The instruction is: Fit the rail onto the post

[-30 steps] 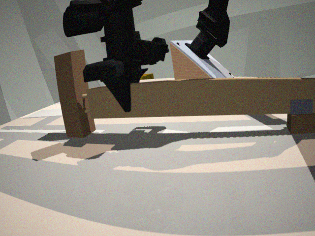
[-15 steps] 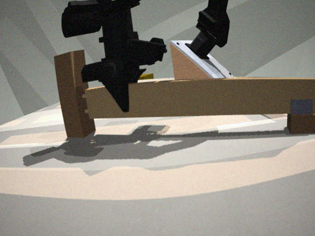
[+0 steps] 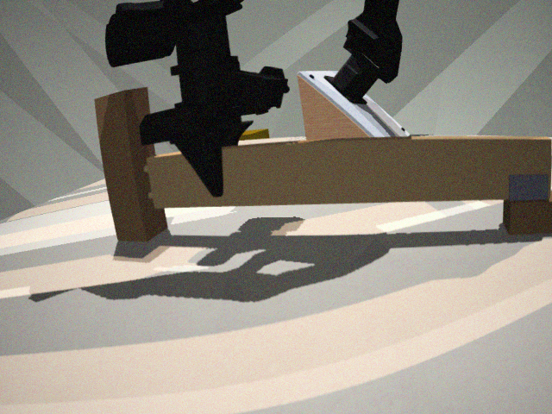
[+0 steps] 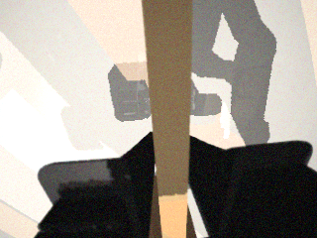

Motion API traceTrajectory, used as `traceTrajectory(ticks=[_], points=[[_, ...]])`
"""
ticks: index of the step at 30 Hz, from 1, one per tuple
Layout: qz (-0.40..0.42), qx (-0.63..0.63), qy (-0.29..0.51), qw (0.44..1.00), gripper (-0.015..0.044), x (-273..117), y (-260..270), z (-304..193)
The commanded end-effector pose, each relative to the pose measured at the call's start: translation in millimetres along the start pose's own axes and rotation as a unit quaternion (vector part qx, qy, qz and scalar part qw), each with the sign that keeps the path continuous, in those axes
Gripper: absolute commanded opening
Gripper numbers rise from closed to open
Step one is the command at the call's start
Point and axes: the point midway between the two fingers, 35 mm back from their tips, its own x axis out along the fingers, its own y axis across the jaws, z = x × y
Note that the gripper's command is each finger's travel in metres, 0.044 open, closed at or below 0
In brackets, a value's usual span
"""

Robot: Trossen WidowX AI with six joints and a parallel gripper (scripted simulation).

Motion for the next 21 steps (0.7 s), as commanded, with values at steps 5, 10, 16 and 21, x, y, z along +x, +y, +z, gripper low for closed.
traceTrajectory(ticks=[5,10,16,21], points=[[-0.005,-0.001,0.002,1.000,0.0000,-2.9,-2.7,-3.8],[-0.005,-0.001,0.002,1.000,0.0000,-3.0,-2.7,-5.0],[-0.005,-0.001,0.002,1.000,0.0000,-3.0,-2.7,-6.4],[-0.005,-0.001,0.002,1.000,0.0000,-3.0,-2.7,-7.6]])
